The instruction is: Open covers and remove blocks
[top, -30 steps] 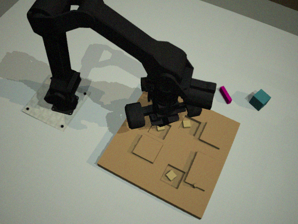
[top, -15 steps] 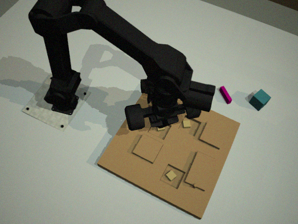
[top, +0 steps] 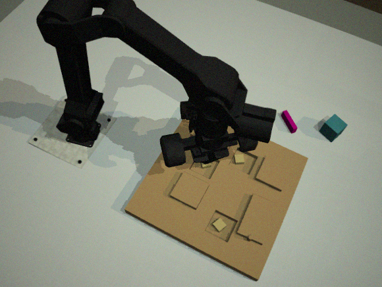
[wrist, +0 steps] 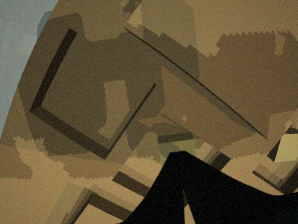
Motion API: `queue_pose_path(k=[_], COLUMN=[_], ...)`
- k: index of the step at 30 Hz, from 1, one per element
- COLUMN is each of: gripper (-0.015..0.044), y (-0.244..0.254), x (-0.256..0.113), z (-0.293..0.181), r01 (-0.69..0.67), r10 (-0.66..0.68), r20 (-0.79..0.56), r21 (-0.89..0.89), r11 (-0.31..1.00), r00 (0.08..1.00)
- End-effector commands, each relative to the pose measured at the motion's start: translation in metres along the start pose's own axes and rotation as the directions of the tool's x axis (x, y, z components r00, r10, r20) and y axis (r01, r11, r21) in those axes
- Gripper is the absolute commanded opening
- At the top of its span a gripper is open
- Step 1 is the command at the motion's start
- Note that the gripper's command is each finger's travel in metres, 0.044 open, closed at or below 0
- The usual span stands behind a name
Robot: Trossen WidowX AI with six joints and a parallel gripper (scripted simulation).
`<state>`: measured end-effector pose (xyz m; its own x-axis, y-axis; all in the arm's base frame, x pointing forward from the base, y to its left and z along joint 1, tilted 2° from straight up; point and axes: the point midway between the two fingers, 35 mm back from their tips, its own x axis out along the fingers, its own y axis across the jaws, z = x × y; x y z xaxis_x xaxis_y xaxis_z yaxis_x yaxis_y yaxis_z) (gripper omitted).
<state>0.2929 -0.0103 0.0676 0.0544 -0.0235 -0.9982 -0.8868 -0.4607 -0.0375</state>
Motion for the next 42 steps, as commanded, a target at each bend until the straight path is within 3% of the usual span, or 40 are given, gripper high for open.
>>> queue_pose_path(k=[1,32,37,42], gripper=[0.0000,0.0000,0.0131,0.0144], y=[0.000,0.004,0.004,0.004], x=[0.000,-0.010,-0.020,-0.045], z=[0.000,-0.007,-0.008,-0.007], r01=[0.003,0.002,0.000,0.002], r10=[-0.003,-0.002,0.000,-0.002], r20=[0.002,0.002,0.004,0.003], r21=[-0.003,-0.003,-0.003,-0.003], r11=[1.000,1.000,1.000,1.000], r00=[1.000,1.000,1.000,1.000])
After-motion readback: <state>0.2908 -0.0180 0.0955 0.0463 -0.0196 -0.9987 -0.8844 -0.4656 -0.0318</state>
